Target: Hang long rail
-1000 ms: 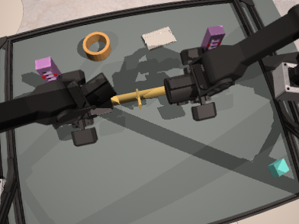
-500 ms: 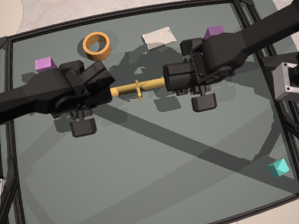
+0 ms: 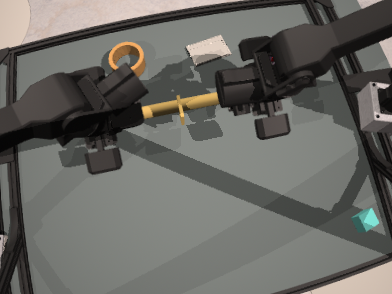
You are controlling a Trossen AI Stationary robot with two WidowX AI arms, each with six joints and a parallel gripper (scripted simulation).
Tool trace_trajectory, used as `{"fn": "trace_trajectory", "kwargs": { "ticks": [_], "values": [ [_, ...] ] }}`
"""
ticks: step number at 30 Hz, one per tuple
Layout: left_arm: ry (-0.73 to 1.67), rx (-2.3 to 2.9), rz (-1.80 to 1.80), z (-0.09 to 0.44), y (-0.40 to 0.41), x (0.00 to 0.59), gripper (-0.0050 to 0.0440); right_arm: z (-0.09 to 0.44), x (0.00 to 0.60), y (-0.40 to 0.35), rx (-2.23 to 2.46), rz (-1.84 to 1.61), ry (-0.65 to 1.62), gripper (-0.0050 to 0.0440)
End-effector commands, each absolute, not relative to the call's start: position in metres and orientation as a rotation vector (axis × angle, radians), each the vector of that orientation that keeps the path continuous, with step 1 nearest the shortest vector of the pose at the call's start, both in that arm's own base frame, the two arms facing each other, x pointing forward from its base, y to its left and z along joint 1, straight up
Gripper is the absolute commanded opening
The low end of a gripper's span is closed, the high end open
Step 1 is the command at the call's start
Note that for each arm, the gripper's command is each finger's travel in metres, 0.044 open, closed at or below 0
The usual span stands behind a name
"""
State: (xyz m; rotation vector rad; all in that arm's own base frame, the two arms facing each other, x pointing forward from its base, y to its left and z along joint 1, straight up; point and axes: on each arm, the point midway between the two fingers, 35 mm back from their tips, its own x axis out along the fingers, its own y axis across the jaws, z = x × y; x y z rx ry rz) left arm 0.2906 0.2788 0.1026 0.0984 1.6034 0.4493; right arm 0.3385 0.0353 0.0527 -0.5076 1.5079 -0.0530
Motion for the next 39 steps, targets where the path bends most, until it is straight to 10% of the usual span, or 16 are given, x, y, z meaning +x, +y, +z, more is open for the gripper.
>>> {"fn": "trace_trajectory", "kwargs": {
  "ticks": [1,39],
  "values": [
    [1.594,0.111,0.458,0.124,0.279,0.29,0.0,0.073,0.34,0.035,-0.51,-0.053,1.494,0.0],
    [1.594,0.11,0.459,0.156,0.278,0.289,0.0,0.103,0.339,0.035,-0.511,-0.052,1.495,0.0]
  ]
}}
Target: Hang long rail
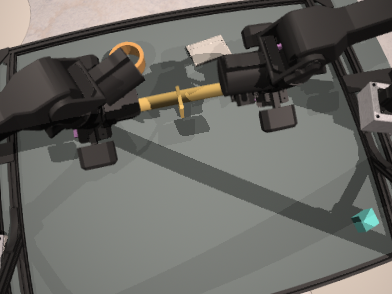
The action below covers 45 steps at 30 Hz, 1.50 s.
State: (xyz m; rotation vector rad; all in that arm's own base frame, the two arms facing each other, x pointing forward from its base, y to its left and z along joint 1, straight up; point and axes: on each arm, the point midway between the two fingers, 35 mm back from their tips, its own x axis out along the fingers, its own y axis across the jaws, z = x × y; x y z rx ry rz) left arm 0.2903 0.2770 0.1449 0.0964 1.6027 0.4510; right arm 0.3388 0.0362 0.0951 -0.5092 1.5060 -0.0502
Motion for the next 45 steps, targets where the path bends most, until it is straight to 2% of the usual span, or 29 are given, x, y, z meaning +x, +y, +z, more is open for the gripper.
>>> {"fn": "trace_trajectory", "kwargs": {
  "ticks": [1,45],
  "values": [
    [1.594,0.11,0.459,0.1562,0.2781,0.2889,0.0,0.104,0.3392,0.0351,-0.511,-0.052,1.495,0.0],
    [1.594,0.11,0.459,0.1509,0.2795,0.2885,0.0,0.0975,0.3397,0.0338,-0.511,-0.052,1.495,0.0]
  ]
}}
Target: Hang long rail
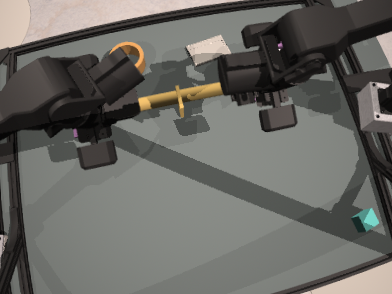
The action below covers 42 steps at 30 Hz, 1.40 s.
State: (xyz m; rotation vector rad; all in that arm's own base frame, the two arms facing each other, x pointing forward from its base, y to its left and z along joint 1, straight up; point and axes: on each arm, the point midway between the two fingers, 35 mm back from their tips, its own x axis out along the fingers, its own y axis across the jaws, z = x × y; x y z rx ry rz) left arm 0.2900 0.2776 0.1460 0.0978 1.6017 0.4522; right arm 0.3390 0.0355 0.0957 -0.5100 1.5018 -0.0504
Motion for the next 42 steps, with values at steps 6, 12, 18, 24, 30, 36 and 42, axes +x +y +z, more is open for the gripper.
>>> {"fn": "trace_trajectory", "kwargs": {
  "ticks": [6,12,18,24,30,36,42],
  "values": [
    [1.594,0.11,0.459,0.151,0.285,0.287,0.0,0.097,0.341,0.029,-0.511,-0.052,1.495,0.0],
    [1.594,0.11,0.459,0.151,0.288,0.286,0.0,0.097,0.342,0.026,-0.511,-0.052,1.495,0.0],
    [1.594,0.11,0.459,0.149,0.288,0.287,0.0,0.097,0.342,0.026,-0.511,-0.052,1.495,0.0],
    [1.594,0.11,0.459,0.148,0.288,0.287,0.0,0.097,0.342,0.026,-0.511,-0.052,1.495,0.0],
    [1.594,0.11,0.459,0.147,0.288,0.287,0.0,0.097,0.342,0.026,-0.511,-0.052,1.495,0.0],
    [1.594,0.11,0.459,0.147,0.289,0.286,0.0,0.097,0.343,0.024,-0.511,-0.052,1.495,0.0],
    [1.594,0.11,0.459,0.147,0.295,0.285,0.0,0.097,0.344,0.019,-0.511,-0.052,1.495,0.0]
  ]
}}
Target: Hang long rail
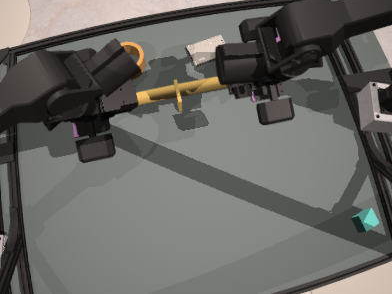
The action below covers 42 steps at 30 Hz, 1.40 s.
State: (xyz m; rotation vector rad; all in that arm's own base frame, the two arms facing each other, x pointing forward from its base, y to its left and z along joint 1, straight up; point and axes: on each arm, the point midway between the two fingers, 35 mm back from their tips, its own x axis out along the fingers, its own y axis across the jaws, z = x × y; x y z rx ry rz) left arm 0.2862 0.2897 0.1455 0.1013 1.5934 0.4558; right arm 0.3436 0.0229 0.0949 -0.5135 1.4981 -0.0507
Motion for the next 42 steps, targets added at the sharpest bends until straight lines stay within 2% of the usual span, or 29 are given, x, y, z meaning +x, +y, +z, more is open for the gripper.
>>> {"fn": "trace_trajectory", "kwargs": {
  "ticks": [1,42],
  "values": [
    [1.594,0.11,0.459,0.147,0.296,0.285,0.0,0.096,0.345,0.018,-0.511,-0.052,1.495,0.0],
    [1.594,0.11,0.459,0.137,0.309,0.282,0.0,0.088,0.349,0.005,-0.511,-0.052,1.495,0.0]
  ]
}}
